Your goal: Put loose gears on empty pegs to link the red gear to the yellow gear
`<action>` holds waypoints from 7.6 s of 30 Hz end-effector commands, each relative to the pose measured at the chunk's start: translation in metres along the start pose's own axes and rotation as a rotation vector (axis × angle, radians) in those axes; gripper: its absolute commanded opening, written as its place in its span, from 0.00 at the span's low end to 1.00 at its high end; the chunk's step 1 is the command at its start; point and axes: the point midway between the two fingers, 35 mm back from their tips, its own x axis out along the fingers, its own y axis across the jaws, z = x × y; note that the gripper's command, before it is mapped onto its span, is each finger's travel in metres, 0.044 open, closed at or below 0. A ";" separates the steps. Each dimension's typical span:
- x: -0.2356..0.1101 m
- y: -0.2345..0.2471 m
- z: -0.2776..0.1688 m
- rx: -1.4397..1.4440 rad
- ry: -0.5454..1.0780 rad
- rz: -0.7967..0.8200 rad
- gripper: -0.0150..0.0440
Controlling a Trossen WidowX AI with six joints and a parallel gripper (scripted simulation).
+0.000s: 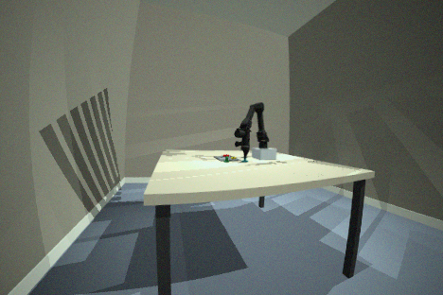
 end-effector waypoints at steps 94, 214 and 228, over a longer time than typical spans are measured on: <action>-0.112 -0.045 0.064 0.013 -0.004 -0.009 0.25; -0.020 -0.143 0.142 0.160 -0.018 -0.015 0.25; -0.018 -0.143 0.143 0.016 -0.017 -0.016 0.25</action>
